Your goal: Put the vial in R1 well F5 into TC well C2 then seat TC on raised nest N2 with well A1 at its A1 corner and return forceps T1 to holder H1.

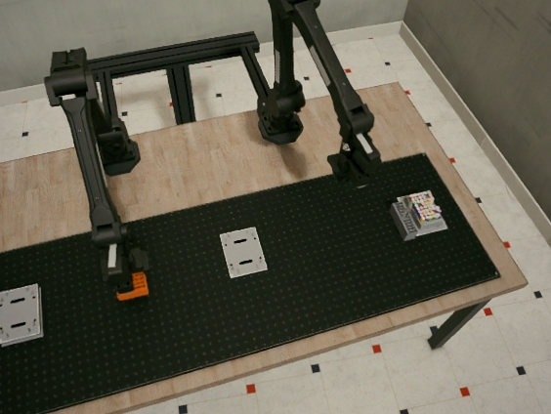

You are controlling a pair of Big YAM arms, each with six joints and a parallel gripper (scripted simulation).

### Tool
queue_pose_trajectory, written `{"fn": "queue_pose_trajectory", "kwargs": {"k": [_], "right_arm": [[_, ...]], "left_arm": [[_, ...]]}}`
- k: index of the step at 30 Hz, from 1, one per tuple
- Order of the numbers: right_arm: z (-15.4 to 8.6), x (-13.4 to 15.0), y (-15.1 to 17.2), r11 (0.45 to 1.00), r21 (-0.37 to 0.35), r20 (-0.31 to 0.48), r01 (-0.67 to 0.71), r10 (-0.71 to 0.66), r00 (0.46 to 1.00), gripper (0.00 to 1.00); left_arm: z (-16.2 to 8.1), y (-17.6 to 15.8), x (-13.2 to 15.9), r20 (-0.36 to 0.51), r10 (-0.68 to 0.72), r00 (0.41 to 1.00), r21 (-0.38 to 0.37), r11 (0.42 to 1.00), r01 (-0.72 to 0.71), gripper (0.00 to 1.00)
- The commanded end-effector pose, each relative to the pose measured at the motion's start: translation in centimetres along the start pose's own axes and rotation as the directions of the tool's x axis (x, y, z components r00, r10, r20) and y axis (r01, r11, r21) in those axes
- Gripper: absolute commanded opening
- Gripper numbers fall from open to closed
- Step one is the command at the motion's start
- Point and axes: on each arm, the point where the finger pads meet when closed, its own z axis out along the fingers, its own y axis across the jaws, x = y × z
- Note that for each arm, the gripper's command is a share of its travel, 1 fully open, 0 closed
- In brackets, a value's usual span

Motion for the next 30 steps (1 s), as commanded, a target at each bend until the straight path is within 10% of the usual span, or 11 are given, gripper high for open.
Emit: {"fn": "queue_pose_trajectory", "kwargs": {"k": [1, 30], "right_arm": [[-1.8, -3.0, -1.2, 1.000, 0.001, 0.070, 0.002, -0.002, 0.998, 0.00], [-0.7, -2.1, -5.4, 1.000, 0.000, 0.026, 0.003, -0.003, 1.000, 0.00]], "left_arm": [[-1.2, 0.4, -1.2, 0.035, -0.012, 0.999, -0.010, 1.000, 0.012, 0.24], [-1.2, 0.4, -1.2, 0.035, -0.012, 0.999, -0.010, 1.000, 0.012, 0.24]]}}
